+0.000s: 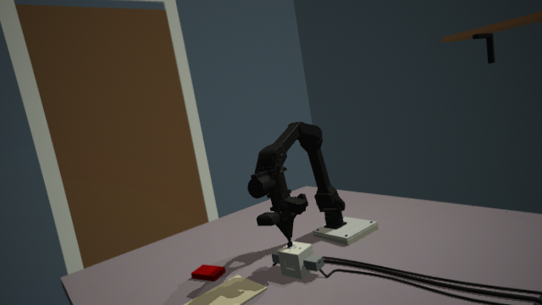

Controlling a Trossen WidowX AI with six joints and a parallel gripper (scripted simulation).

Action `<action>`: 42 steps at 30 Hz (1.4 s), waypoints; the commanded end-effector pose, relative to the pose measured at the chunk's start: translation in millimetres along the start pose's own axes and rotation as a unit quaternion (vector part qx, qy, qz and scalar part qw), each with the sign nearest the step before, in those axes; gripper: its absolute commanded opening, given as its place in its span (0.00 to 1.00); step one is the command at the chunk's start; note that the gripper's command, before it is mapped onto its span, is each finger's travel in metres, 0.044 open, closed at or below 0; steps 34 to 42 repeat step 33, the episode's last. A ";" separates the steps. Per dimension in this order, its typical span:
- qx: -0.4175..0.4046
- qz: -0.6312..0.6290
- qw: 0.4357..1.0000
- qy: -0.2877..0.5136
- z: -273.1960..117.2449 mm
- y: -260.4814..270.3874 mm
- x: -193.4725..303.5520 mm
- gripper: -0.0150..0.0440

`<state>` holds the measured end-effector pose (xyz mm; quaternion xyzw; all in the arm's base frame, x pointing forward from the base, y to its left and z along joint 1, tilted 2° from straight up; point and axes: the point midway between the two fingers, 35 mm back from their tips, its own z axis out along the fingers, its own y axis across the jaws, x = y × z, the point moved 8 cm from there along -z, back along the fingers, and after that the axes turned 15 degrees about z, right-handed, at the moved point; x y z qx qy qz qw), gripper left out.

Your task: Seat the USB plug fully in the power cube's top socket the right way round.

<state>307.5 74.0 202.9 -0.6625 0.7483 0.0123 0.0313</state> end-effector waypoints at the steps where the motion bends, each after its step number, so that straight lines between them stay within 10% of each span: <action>1: 0.000 0.000 1.000 0.000 0.0 0.0 0.0 0.30; 4: 0.000 0.000 1.000 0.000 0.0 0.0 0.0 0.42; 42: 0.000 0.000 1.000 0.000 -10.9 0.1 -1.1 0.42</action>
